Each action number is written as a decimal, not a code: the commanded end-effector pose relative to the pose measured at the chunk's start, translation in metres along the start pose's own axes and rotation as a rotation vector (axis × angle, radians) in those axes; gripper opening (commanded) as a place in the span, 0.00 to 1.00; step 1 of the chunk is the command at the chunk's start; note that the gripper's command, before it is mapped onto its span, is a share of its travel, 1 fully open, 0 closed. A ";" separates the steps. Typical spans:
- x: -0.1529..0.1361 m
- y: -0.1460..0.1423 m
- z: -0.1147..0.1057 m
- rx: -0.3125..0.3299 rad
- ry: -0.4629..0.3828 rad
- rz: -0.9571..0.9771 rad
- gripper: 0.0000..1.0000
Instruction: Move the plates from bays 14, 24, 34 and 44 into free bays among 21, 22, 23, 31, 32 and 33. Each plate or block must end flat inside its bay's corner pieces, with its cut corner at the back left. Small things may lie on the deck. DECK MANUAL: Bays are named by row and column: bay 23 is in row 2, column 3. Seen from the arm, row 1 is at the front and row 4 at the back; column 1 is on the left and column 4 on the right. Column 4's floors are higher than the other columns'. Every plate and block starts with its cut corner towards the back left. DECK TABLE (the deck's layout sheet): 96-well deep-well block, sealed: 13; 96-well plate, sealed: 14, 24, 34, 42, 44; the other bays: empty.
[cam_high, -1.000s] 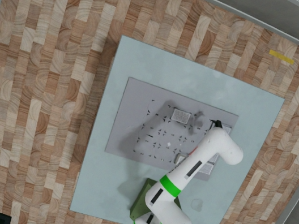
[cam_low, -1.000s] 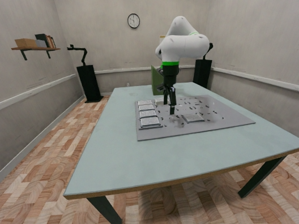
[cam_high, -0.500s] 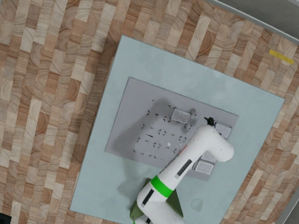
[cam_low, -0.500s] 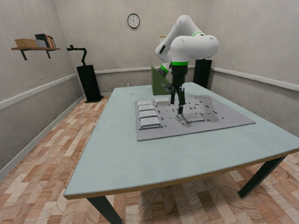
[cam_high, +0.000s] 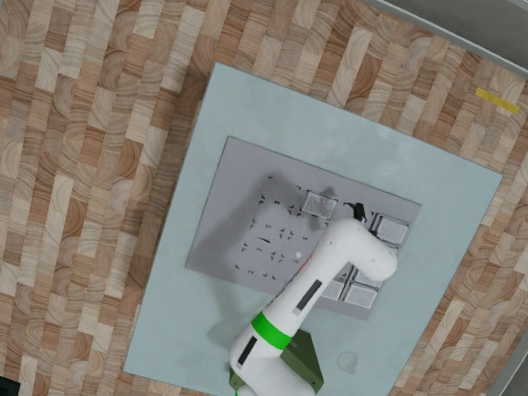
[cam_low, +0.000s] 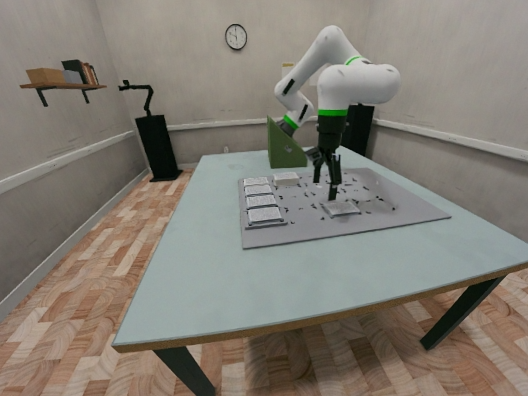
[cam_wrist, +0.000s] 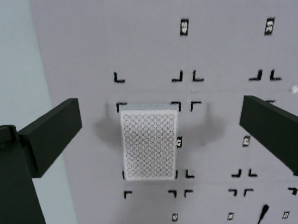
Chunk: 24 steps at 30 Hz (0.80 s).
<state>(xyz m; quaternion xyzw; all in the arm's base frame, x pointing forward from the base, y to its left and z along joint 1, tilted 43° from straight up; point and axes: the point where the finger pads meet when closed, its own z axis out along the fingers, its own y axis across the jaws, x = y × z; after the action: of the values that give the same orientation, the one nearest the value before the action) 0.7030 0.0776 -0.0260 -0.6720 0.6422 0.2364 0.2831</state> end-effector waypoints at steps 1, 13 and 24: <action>-0.012 -0.001 -0.001 0.002 0.001 0.000 1.00; -0.052 -0.001 0.001 0.002 0.001 0.000 1.00; -0.056 -0.001 0.001 0.002 0.001 0.000 1.00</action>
<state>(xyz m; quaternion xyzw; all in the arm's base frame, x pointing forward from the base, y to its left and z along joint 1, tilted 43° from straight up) 0.6996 0.1205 0.0107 -0.6719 0.6423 0.2363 0.2831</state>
